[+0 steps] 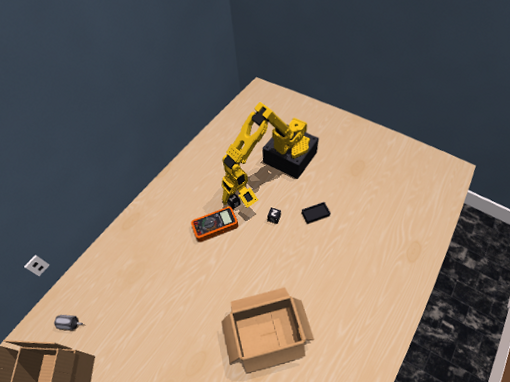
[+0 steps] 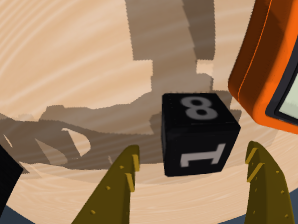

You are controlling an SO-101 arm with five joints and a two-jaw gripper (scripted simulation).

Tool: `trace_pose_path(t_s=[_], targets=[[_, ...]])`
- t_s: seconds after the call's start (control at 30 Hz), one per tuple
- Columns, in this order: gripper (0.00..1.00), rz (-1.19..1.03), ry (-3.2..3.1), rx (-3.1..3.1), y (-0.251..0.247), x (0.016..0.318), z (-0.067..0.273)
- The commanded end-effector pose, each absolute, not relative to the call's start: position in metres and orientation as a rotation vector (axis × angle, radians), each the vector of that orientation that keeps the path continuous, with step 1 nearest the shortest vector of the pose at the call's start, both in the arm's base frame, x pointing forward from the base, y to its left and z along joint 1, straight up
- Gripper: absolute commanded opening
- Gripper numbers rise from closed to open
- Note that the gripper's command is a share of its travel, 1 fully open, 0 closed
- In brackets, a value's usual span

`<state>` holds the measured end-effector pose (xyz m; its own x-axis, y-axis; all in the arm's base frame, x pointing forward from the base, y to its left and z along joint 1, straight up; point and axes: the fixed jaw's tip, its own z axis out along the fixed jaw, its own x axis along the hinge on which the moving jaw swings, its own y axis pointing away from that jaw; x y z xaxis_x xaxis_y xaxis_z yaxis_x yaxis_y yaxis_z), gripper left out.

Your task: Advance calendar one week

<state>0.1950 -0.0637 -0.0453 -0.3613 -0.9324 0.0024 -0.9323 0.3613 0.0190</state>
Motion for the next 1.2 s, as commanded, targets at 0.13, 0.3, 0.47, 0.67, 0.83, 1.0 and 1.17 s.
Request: trace_pose_path(t_s=[0.13, 0.3, 0.47, 0.67, 0.83, 1.0, 1.17], targets=[[0.35, -0.016, -2.586, 1.770, -0.0658, 0.1950, -0.0536], [0.35, -0.016, -2.586, 1.770, -0.0657, 0.1946, -0.0573], [0.35, -0.016, -2.586, 1.770, -0.0657, 0.1945, -0.0584], [0.35, -0.016, -2.586, 1.770, -0.0657, 0.1945, -0.0585], [0.35, -0.016, -2.586, 1.770, -0.0658, 0.1948, -0.0585], [0.33, -0.016, -2.586, 1.770, -0.0661, 0.1957, -0.0585], [0.32, -0.016, -2.586, 1.770, -0.0665, 0.1965, -0.0585]])
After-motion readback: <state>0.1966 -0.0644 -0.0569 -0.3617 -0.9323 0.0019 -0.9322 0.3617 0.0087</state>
